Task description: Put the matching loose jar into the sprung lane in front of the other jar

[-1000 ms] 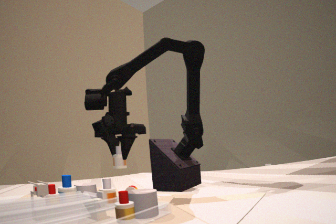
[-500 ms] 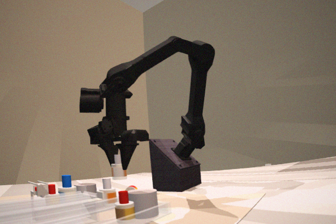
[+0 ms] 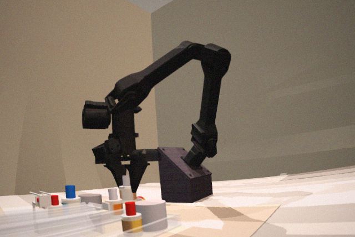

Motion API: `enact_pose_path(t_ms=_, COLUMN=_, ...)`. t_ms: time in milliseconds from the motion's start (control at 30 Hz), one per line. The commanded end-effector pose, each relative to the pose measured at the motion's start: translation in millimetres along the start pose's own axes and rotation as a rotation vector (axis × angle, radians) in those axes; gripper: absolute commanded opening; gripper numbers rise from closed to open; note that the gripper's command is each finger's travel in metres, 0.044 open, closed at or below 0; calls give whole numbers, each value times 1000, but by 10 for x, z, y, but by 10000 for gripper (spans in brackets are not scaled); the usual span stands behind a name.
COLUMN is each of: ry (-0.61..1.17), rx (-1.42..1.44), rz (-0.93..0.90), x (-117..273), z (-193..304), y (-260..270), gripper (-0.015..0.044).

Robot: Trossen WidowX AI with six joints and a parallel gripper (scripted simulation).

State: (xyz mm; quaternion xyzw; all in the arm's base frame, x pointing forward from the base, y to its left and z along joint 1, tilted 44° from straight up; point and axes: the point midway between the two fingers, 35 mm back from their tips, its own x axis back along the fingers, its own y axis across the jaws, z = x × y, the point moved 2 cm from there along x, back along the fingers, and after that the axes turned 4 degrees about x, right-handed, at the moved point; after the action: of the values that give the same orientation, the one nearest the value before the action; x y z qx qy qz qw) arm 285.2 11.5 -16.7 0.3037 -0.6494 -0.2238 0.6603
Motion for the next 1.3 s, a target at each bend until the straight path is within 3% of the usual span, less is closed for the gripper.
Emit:
enact_pose_path(t_ms=0, ry=-3, rx=-5, rz=-3, x=-36, z=5, y=2, gripper=0)
enact_pose_path(t_ms=1267, ry=-3, rx=-5, rz=-3, x=-36, z=-147, y=-12, gripper=0)
